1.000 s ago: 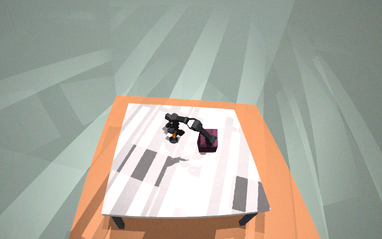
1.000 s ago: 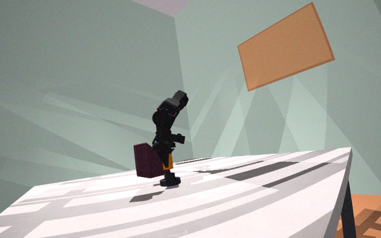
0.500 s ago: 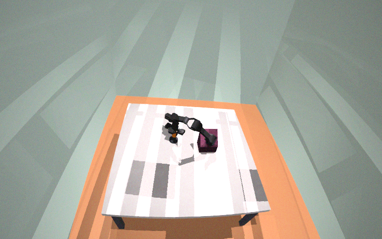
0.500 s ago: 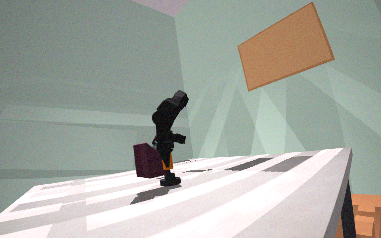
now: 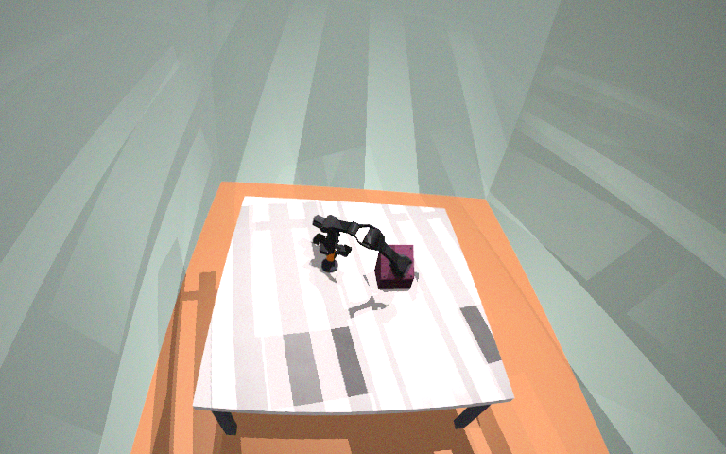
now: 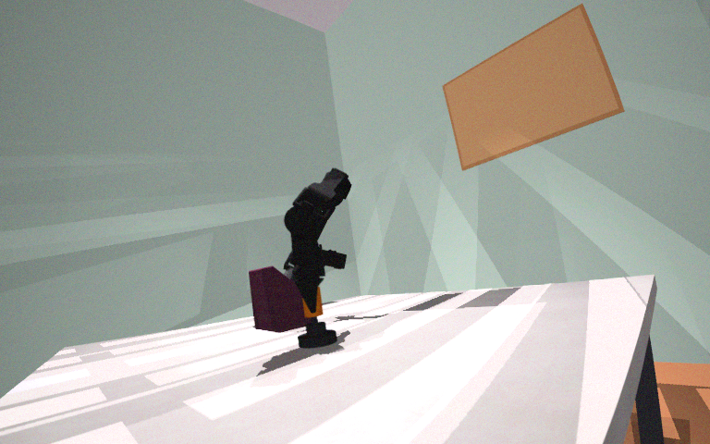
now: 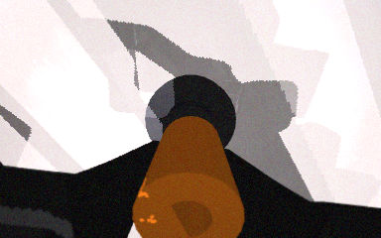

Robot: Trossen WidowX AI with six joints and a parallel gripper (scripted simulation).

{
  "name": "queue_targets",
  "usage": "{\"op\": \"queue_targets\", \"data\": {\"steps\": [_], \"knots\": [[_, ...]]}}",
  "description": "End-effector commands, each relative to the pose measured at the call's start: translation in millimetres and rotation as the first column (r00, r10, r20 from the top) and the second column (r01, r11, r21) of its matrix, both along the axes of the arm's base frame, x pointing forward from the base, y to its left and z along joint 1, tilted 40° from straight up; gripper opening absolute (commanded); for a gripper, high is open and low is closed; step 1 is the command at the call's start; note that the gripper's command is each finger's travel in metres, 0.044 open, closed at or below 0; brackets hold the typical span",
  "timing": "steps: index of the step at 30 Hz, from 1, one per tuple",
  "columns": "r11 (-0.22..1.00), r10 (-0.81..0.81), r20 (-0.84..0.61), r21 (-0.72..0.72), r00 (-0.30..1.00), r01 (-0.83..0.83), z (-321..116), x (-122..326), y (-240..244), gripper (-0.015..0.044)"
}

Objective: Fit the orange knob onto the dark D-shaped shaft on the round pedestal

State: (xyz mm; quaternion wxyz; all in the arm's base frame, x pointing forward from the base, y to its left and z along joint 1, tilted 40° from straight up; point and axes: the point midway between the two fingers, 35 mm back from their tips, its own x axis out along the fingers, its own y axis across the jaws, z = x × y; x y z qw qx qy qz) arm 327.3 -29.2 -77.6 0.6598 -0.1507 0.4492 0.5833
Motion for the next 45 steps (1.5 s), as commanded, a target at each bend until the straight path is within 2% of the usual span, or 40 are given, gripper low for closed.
{"op": "queue_targets", "data": {"steps": [1,6,12,45], "knots": [[1.000,0.000,0.004,0.000,1.000,0.000,2.9,0.0,-1.4,0.0000],[1.000,0.020,0.020,0.002,1.000,-0.021,5.1,-0.8,-1.7,0.0000],[0.987,0.159,0.137,0.006,0.978,-0.161,6.4,-2.3,-2.0,0.0000],[0.987,0.159,0.137,0.006,0.978,-0.161,3.8,-2.0,-0.7,0.0000]]}}
